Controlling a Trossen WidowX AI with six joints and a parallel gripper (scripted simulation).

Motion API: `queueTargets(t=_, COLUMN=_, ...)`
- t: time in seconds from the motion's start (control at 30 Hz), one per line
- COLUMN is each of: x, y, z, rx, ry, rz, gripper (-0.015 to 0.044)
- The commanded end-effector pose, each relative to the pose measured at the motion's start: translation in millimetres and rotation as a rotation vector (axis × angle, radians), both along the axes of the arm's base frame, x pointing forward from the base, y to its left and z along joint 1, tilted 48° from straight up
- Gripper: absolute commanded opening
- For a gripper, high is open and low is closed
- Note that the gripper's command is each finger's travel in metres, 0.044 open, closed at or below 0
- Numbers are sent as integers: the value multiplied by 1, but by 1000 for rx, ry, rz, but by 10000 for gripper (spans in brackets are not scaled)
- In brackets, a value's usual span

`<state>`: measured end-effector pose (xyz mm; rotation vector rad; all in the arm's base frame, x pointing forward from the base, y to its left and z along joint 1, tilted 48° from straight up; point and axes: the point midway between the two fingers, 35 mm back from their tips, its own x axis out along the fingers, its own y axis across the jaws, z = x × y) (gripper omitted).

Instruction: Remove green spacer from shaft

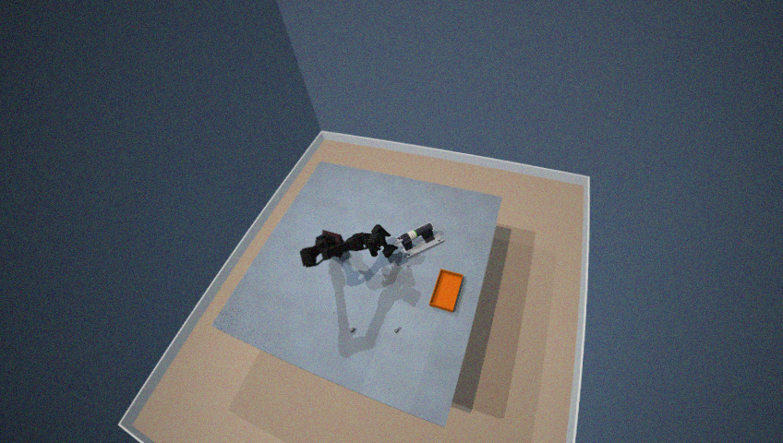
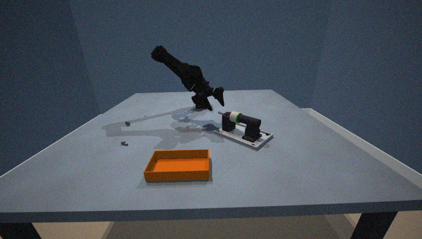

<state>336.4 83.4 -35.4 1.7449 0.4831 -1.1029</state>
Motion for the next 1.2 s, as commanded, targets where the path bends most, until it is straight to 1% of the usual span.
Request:
queueTargets(t=0.0, x=-1, y=-2, z=0, rx=-3, ry=1, rz=-9, gripper=440)
queueTargets(t=0.83, x=-1, y=-2, z=0, rx=-3, ry=1, rz=-9, gripper=440)
queueTargets(t=0.9, x=-2, y=-4, z=-2, rx=25, ry=-9, rz=6, gripper=440)
queueTargets(t=1.03, x=-7, y=-15, z=-5, rx=164, ry=-94, rz=107, gripper=440)
queueTargets(t=1.17, x=-8, y=-17, z=-4, rx=184, ry=-114, rz=127, gripper=440)
